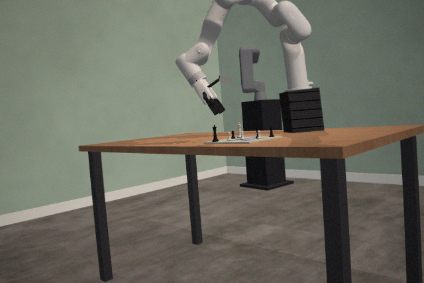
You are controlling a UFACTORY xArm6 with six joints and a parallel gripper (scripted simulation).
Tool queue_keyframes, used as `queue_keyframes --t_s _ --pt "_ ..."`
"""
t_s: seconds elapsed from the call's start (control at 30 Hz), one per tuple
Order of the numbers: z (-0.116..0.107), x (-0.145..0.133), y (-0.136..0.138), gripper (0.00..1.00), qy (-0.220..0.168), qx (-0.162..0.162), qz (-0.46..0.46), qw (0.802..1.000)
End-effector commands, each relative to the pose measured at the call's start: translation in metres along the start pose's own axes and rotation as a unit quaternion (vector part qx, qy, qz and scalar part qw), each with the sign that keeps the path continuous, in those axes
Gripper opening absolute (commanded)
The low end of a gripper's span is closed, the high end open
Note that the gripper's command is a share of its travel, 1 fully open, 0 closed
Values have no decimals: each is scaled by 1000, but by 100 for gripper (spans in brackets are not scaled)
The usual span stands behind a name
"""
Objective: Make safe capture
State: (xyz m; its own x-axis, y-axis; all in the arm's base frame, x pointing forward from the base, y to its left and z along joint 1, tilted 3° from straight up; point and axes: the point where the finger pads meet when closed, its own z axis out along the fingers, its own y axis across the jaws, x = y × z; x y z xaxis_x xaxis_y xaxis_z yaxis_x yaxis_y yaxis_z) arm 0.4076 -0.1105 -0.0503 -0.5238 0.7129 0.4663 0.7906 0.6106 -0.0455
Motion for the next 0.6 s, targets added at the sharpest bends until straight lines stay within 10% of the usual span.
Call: queue_keyframes --t_s 0.0,0.57 --pt "-1 12 10 100 -92 26 -86 992" --pt "-5 68 47 100 -247 61 -318 913"
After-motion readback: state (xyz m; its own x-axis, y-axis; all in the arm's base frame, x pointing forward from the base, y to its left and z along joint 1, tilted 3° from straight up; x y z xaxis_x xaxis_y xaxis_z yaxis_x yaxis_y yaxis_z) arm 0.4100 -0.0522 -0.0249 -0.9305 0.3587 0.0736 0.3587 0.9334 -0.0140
